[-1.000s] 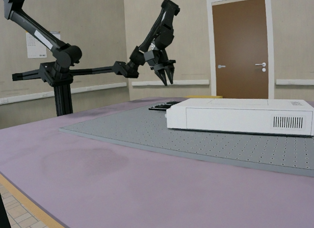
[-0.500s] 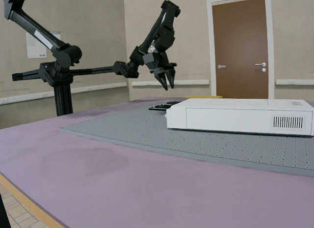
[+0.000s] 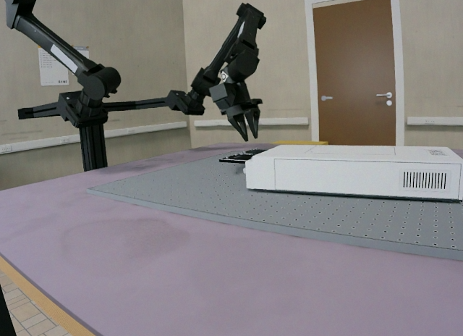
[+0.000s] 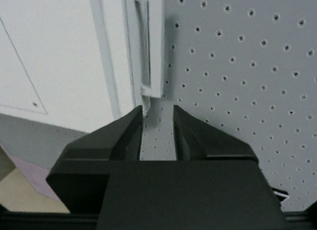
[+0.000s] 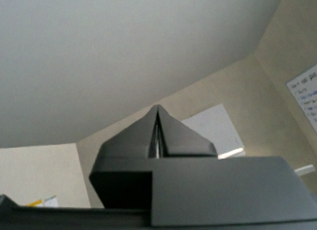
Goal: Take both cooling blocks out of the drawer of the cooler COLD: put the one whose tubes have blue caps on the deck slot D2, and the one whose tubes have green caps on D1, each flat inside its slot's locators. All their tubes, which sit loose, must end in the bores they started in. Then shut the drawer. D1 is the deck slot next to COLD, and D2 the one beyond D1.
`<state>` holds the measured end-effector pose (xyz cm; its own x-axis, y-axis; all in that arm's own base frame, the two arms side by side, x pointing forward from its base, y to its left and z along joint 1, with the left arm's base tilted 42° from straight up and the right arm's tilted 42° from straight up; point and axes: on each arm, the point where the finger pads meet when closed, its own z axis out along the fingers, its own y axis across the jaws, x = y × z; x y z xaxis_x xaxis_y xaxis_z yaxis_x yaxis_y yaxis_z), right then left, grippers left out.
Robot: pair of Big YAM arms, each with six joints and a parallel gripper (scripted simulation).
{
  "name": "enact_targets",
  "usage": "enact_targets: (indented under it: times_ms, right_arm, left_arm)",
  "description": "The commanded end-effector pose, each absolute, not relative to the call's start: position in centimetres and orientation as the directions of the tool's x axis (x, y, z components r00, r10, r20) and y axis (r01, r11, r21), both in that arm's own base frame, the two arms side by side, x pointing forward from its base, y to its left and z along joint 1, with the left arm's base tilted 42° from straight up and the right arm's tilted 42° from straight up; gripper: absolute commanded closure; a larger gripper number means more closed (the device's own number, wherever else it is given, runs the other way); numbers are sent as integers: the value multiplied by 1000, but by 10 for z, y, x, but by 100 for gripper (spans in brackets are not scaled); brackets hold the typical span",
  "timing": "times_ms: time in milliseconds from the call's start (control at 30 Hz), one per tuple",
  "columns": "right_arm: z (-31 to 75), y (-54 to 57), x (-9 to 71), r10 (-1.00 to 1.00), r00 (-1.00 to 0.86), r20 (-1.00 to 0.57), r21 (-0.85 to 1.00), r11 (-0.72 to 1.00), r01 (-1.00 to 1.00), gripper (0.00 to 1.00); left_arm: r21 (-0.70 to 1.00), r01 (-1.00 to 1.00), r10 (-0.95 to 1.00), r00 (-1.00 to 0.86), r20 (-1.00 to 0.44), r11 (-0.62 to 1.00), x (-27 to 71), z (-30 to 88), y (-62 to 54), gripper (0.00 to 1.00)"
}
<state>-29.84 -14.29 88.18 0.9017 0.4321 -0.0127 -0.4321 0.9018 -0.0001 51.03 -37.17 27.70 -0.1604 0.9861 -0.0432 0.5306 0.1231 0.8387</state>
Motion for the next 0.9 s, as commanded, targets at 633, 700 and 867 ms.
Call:
enact_targets:
  times_ms: [633,700,867]
  right_arm:
    - [883,-148,-309,431,902,5,-1,902,-431,100]
    - [883,-148,-309,431,902,5,-1,902,-431,100]
    - [883,-148,-309,431,902,5,-1,902,-431,100]
  left_arm:
    - [854,492,982,-159,-99,166,548,309,-418,72]
    - [845,517,985,-164,-61,139,546,309,-411,72]
    - [850,505,984,-163,-76,149,544,307,-396,72]
